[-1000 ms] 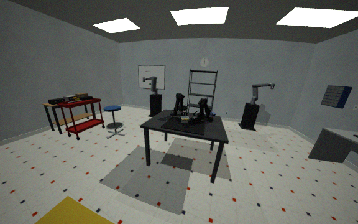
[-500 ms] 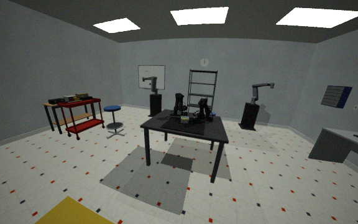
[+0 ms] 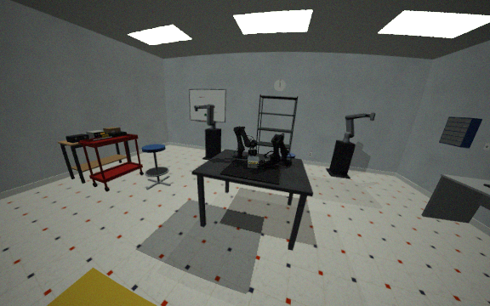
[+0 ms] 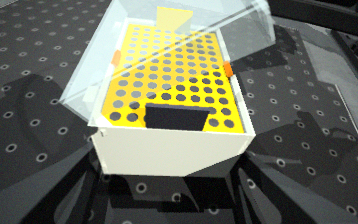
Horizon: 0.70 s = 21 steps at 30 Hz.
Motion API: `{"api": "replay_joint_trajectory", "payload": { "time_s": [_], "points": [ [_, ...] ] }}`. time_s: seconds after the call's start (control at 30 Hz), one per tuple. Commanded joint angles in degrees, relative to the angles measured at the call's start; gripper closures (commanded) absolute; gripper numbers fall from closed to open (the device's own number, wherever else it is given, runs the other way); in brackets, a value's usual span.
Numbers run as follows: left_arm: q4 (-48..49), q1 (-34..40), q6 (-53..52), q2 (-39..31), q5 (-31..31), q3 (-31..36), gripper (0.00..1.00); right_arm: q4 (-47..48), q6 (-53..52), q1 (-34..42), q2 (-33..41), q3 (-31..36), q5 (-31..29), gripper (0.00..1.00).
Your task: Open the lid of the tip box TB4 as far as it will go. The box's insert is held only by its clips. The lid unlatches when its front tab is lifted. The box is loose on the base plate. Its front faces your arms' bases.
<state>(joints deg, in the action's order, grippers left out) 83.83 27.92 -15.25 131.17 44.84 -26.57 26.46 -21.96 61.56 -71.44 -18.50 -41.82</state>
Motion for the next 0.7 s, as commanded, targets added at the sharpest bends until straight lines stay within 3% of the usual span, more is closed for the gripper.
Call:
{"api": "replay_joint_trajectory", "payload": {
  "time_s": [0.0,0.2,0.33,0.67],
  "points": [
    [-0.22,-0.15,0.32,0.05,-0.95,-0.5,0.17,-17.6,-4.13,-1.94,4.31,-6.04,3.36,0.88],
    [-0.22,-0.15,0.32,0.06,-0.95,-0.51,0.17,-36.13,-7.3,-5.8,2.99,-16.84,10.26,0.88],
    [-0.22,-0.15,0.32,0.06,-0.95,-0.51,0.17,-40.56,-7.84,-6.97,1.88,-20.17,12.29,0.88],
    [-0.22,-0.15,0.32,0.06,-0.95,-0.51,0.17,-64.6,-7.46,-14.75,-8.06,-41.83,24.89,0.88]
  ]
}}
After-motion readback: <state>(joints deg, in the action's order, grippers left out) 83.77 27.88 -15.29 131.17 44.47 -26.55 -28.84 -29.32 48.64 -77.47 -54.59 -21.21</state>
